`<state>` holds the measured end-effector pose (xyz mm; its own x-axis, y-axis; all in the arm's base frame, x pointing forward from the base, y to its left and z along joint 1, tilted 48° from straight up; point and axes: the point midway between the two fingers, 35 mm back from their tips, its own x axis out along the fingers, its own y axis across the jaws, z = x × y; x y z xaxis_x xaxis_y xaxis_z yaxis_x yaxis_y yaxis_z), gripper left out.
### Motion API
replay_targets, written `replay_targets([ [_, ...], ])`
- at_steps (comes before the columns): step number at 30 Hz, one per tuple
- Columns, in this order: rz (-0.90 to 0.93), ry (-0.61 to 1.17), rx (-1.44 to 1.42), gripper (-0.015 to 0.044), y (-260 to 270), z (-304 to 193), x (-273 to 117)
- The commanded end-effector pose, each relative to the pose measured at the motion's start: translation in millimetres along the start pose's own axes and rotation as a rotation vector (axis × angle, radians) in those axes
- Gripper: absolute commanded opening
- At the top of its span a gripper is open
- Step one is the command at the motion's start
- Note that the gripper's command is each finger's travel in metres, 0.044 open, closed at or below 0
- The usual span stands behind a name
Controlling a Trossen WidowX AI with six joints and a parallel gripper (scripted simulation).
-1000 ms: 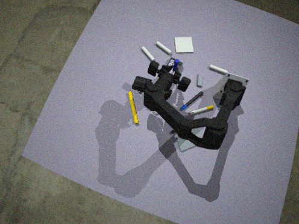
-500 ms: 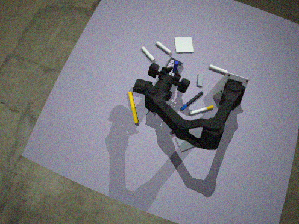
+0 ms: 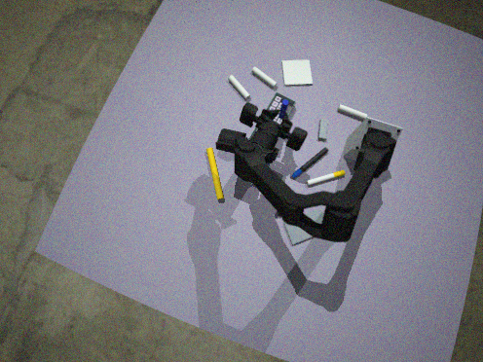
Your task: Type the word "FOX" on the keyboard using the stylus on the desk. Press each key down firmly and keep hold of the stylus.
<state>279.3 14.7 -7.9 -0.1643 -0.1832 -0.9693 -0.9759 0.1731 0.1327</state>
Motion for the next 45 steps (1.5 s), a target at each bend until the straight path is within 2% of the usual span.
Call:
replay_targets([
  [1, 0.005, -0.001, 0.003, 0.0081, 1.4, 2.0, 2.4],
  [45, 0.005, -0.002, 0.003, 0.0081, 1.3, 9.2, 6.6],
])
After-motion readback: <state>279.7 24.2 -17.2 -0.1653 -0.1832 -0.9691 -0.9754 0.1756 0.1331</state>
